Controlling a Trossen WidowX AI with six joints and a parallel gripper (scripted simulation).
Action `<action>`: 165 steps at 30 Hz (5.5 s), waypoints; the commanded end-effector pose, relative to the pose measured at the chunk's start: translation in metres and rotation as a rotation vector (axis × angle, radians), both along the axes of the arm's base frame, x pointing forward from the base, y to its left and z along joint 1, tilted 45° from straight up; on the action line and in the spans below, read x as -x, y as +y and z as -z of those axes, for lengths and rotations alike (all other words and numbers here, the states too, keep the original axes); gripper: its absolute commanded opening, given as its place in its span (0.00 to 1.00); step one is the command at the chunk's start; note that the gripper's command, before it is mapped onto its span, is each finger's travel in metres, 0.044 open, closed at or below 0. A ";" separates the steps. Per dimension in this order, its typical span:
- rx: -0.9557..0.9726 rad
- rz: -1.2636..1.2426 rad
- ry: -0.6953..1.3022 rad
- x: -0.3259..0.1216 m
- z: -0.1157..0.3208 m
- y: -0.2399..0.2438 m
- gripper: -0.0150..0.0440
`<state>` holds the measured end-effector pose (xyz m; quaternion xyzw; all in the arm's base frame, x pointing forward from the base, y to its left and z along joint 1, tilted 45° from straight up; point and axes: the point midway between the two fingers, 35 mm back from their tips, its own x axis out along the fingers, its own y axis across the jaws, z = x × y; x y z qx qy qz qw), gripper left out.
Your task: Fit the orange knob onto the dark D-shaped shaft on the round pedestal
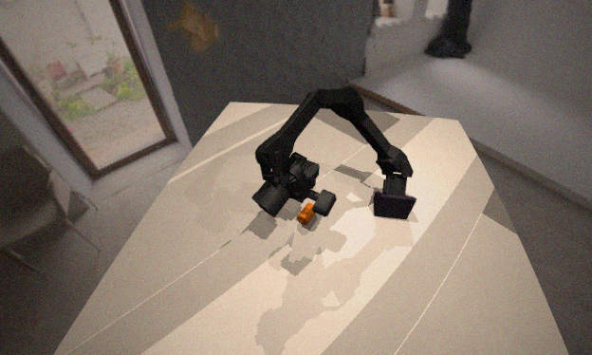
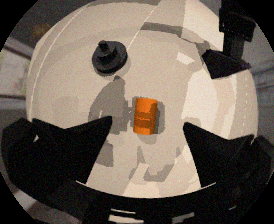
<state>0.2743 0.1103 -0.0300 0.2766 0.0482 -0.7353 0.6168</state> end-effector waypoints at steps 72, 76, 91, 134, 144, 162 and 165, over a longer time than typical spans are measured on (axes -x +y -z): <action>-0.086 -0.028 -0.036 -0.001 0.043 -0.049 0.56; -0.144 -0.045 -0.050 0.000 0.039 -0.049 0.56; -0.349 -0.106 -0.099 0.004 0.027 -0.053 0.56; -0.917 -0.273 -0.235 0.018 0.000 -0.077 0.56; -1.009 -0.300 -0.256 0.021 -0.003 -0.083 0.56; -0.991 -0.296 -0.252 0.020 -0.003 -0.082 0.69; -0.991 -0.296 -0.252 0.020 -0.003 -0.082 0.69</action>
